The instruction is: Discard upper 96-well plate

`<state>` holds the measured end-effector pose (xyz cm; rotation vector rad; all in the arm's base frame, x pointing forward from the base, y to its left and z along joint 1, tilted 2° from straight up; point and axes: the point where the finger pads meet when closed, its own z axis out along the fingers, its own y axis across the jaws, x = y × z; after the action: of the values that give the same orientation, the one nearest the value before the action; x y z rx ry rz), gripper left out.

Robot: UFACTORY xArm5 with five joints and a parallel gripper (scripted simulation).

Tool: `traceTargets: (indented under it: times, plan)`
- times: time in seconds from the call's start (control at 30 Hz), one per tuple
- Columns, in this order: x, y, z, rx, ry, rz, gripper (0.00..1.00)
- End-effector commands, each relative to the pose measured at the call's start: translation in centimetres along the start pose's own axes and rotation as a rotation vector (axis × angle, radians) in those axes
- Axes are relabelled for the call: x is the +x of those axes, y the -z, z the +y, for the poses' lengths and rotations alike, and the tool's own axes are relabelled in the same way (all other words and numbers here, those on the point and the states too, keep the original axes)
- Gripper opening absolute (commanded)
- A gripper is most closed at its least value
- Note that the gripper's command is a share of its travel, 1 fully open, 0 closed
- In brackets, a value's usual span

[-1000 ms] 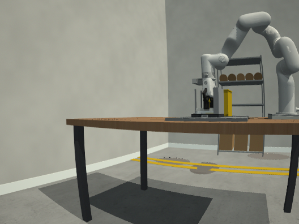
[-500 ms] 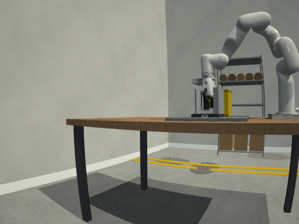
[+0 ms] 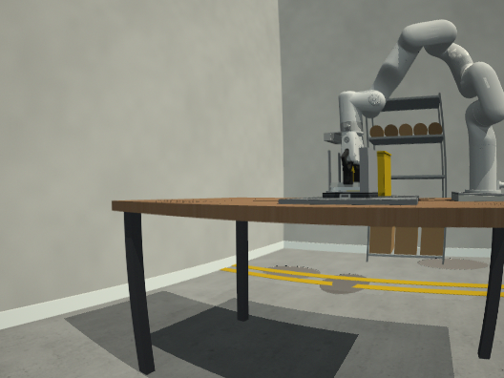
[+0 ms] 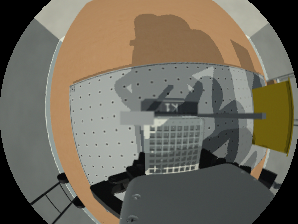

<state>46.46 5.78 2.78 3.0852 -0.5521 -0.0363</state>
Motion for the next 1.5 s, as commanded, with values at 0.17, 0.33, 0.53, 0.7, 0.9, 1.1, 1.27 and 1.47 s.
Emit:
traceTargets:
  times: [0.17, 0.33, 0.53, 0.7, 0.9, 1.1, 1.27, 1.47]
  plan:
    - [0.1, 0.1, -0.1, 0.002, 0.000, 0.003, 0.00]
    - [0.1, 0.4, 0.0, 0.002, 0.000, 0.003, 0.00]
    - [0.1, 0.8, 0.0, 0.002, 0.000, 0.003, 0.00]
    - [0.1, 1.0, 0.0, 0.002, 0.000, 0.003, 0.00]
    - [0.1, 1.4, 0.0, 0.002, 0.000, 0.003, 0.00]
    - [0.1, 1.8, 0.0, 0.002, 0.000, 0.003, 0.00]
    - [0.1, 2.0, 0.0, 0.002, 0.000, 0.003, 0.00]
    - [0.1, 2.1, 0.0, 0.002, 0.000, 0.003, 0.00]
